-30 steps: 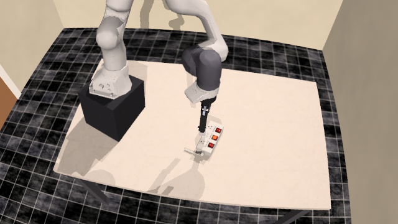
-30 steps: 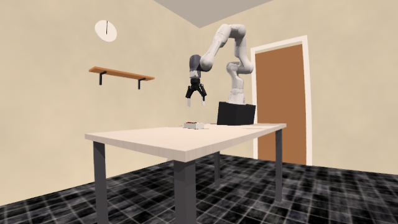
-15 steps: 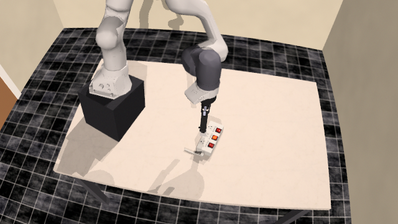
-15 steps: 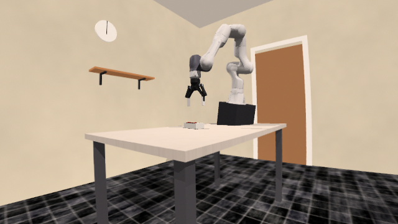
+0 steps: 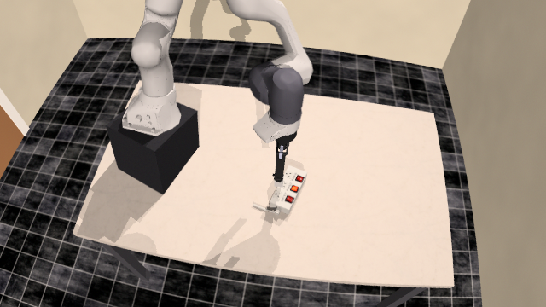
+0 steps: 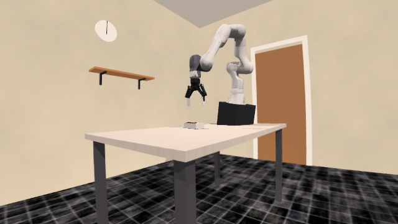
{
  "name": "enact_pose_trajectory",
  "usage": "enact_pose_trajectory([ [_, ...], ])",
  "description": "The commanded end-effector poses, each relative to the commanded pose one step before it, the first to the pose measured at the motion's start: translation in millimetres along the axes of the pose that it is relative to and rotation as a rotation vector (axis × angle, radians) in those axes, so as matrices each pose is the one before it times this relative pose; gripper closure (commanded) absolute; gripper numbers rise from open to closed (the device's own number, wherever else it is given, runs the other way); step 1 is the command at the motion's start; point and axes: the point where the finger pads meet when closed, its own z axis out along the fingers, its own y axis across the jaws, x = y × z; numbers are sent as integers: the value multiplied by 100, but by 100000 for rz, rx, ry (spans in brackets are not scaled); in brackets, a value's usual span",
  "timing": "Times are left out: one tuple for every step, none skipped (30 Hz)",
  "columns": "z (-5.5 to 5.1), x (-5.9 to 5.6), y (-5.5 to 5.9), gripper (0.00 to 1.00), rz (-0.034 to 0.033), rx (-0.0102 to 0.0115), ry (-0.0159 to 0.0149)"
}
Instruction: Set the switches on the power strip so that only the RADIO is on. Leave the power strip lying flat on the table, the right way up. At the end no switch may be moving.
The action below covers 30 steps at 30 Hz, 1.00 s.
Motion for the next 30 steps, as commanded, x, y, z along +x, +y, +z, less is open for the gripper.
enact_pose_trajectory([
  [-29, -48, -36, 0, -870, 51, -328],
  [49, -87, -28, 0, -1762, 73, 12],
  [118, -203, -68, 0, -4166, 164, 33],
  [205, -332, -119, 0, -6966, 244, 67],
  [303, -449, -181, 0, -9721, 277, 108],
  [403, -533, -249, 0, -8607, 181, 161],
  [493, -585, -297, 0, -3106, 147, 276],
  [559, -619, -292, 0, -3302, 244, 320],
  [590, -617, -268, 0, -3316, 285, 321],
  [578, -580, -231, 0, -3324, 297, 317],
  [522, -511, -189, 0, -3334, 280, 319],
  [428, -413, -145, 0, -3349, 239, 324],
  [310, -297, -104, 0, -3366, 178, 328],
  [0, 0, 0, 0, 0, 0, 0],
  [0, 0, 0, 0, 0, 0, 0],
  [186, -178, -64, 0, -8857, 90, 815],
  [79, -74, -33, 0, -3079, -40, 193],
  [13, -12, -6, 0, -3203, 9, 117],
  [0, 0, 0, 100, -3132, 3, 64],
  [0, 0, 0, 100, -3070, -8, 17],
  [0, 0, 0, 100, -3013, -15, -27],
  [0, 0, 0, 100, -2965, -19, -60],
  [0, 0, 0, 100, -2923, -30, -77],
  [0, 0, 0, 100, -2887, -49, -94],
  [0, 0, 0, 100, -2863, -56, -123],
  [0, 0, 0, 100, -2852, -44, -163],
  [0, 0, 0, 100, -2841, -28, -204],
  [0, 0, 0, 100, -2826, -15, -240],
  [0, 0, 0, 100, -2805, -8, -270],
  [0, 0, 0, 100, -2780, -2, -298],
])
